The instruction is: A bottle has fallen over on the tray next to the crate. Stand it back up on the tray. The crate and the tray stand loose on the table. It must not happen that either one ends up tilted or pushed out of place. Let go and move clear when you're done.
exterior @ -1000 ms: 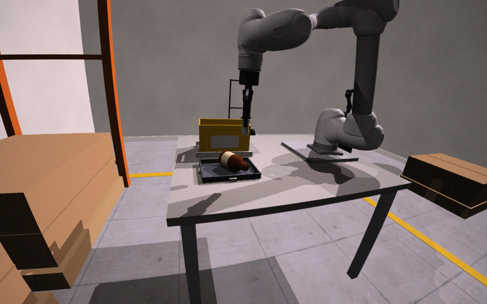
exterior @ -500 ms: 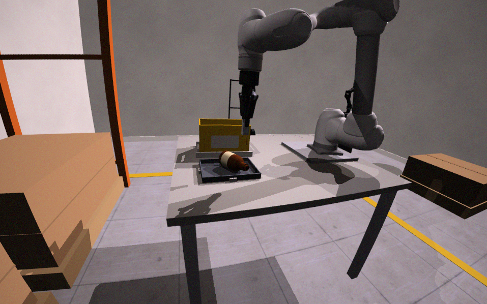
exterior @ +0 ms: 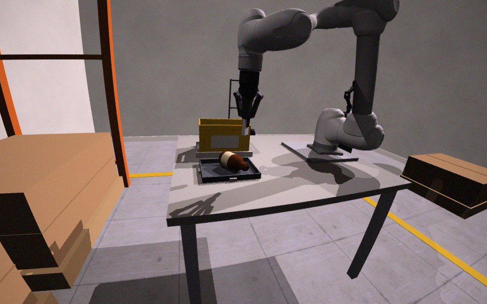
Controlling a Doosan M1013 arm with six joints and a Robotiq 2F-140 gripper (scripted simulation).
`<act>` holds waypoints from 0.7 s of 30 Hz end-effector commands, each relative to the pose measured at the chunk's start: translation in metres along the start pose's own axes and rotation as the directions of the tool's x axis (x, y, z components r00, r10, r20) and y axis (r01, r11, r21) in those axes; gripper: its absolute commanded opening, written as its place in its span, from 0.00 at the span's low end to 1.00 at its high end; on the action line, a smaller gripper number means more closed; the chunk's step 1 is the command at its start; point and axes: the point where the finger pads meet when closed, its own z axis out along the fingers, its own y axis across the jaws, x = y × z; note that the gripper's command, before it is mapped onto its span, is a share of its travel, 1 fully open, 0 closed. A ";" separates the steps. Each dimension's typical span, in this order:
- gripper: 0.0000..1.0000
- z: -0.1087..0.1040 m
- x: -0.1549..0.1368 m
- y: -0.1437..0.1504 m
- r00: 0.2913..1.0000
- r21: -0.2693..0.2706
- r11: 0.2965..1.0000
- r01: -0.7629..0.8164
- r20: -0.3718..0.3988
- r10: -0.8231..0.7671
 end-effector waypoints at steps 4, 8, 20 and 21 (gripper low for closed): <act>0.10 0.000 0.000 0.000 0.960 0.007 0.960 0.280 -0.005 -0.280; 0.10 0.000 0.000 0.000 0.906 0.006 0.906 0.424 -0.006 -0.424; 0.10 0.000 0.000 0.000 0.655 0.003 0.655 0.755 -0.008 -0.755; 0.10 0.000 0.000 0.000 0.642 0.003 0.642 0.766 -0.008 -0.766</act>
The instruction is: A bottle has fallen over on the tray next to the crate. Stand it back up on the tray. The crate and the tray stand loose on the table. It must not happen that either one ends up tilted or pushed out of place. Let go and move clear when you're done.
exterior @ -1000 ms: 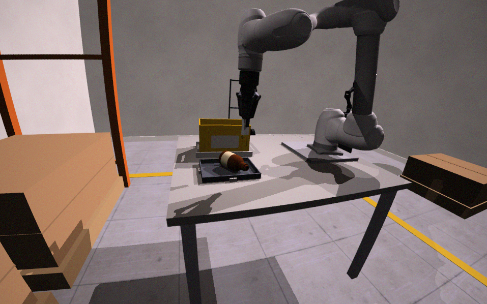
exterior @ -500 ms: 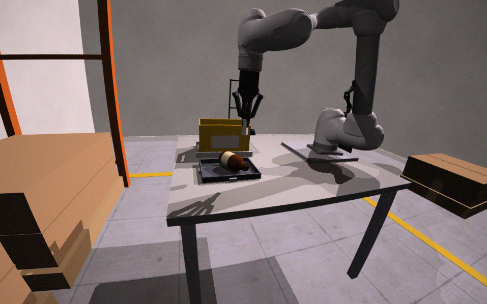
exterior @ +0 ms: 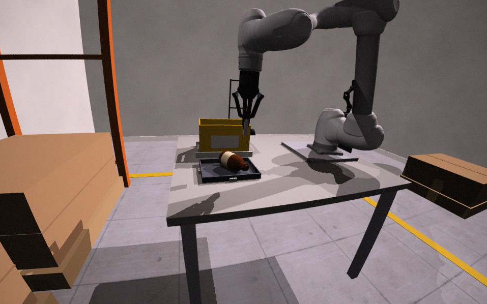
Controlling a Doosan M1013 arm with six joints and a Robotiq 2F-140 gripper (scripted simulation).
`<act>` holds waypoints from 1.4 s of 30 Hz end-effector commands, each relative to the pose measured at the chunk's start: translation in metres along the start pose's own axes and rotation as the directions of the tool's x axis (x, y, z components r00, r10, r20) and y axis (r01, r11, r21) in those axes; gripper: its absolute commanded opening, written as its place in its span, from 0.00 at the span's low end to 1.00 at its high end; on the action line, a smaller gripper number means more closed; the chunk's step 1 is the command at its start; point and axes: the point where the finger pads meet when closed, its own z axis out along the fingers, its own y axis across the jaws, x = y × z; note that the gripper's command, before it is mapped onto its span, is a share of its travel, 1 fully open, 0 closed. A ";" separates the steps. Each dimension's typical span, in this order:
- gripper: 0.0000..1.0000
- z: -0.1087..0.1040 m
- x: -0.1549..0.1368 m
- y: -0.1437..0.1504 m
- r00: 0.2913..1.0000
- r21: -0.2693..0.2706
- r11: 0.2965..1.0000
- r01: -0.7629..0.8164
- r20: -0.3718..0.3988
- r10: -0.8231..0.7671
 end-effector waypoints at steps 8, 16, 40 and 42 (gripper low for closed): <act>0.10 0.000 0.000 0.000 0.911 0.001 0.911 0.413 -0.009 -0.413; 0.10 0.000 0.000 0.000 0.819 -0.001 0.819 0.574 -0.009 -0.574; 0.44 0.000 0.000 0.000 0.800 -0.001 0.800 0.600 -0.008 -0.600; 0.44 0.000 0.000 0.000 0.800 -0.001 0.800 0.600 -0.008 -0.600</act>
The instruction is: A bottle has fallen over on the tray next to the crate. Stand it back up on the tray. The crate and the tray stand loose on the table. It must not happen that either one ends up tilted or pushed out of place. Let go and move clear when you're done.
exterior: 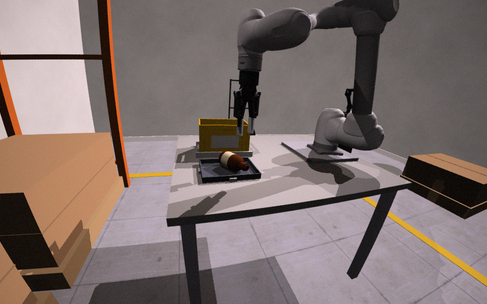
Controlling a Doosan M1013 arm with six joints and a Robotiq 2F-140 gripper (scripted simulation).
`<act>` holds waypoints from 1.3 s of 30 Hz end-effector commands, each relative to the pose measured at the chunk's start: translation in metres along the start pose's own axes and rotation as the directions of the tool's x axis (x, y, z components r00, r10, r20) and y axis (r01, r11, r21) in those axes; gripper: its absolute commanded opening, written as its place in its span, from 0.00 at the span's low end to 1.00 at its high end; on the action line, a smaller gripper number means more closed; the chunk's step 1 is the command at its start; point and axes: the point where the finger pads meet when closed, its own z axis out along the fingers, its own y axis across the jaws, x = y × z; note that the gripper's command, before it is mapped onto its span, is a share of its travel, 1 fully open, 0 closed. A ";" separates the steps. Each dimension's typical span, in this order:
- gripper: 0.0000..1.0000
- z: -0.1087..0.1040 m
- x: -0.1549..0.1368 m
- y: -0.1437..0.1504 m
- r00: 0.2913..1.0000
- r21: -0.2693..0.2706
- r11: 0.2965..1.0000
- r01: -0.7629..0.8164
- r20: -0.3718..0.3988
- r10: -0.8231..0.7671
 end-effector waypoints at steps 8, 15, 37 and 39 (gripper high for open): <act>0.44 0.000 0.000 0.000 1.000 0.000 1.000 0.000 0.000 0.000; 0.44 0.000 0.000 0.000 1.000 0.000 1.000 0.000 0.000 0.000; 0.44 0.022 0.000 0.000 1.000 0.000 1.000 0.000 0.000 0.000; 0.44 0.027 0.000 0.000 1.000 0.000 1.000 0.000 0.000 0.000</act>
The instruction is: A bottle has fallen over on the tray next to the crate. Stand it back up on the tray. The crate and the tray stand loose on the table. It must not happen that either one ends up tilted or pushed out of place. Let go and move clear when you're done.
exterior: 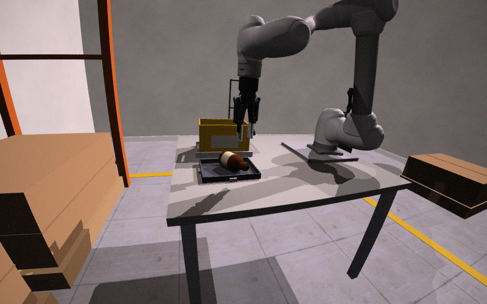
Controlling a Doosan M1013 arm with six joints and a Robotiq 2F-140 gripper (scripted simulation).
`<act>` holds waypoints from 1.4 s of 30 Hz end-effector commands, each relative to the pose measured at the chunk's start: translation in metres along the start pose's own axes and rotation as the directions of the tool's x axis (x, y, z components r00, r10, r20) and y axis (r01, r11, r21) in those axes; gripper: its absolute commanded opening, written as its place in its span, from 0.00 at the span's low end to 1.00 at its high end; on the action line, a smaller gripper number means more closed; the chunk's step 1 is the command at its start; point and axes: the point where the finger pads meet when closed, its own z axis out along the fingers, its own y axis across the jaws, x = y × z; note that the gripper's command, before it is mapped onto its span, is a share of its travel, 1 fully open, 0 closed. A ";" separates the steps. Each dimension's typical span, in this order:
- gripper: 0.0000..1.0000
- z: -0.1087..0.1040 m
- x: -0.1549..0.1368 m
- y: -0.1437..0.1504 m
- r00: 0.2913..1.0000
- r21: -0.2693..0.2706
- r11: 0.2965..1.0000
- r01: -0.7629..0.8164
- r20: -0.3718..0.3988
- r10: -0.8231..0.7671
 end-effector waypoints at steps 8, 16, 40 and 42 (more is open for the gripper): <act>0.44 0.032 0.000 0.000 1.000 0.000 1.000 0.000 0.000 0.000; 0.44 0.054 0.000 0.000 1.000 0.000 1.000 0.000 0.000 0.000; 0.44 0.094 0.000 0.000 1.000 0.000 1.000 0.000 0.000 0.000; 0.44 0.094 0.000 0.000 1.000 0.000 1.000 0.000 0.000 0.000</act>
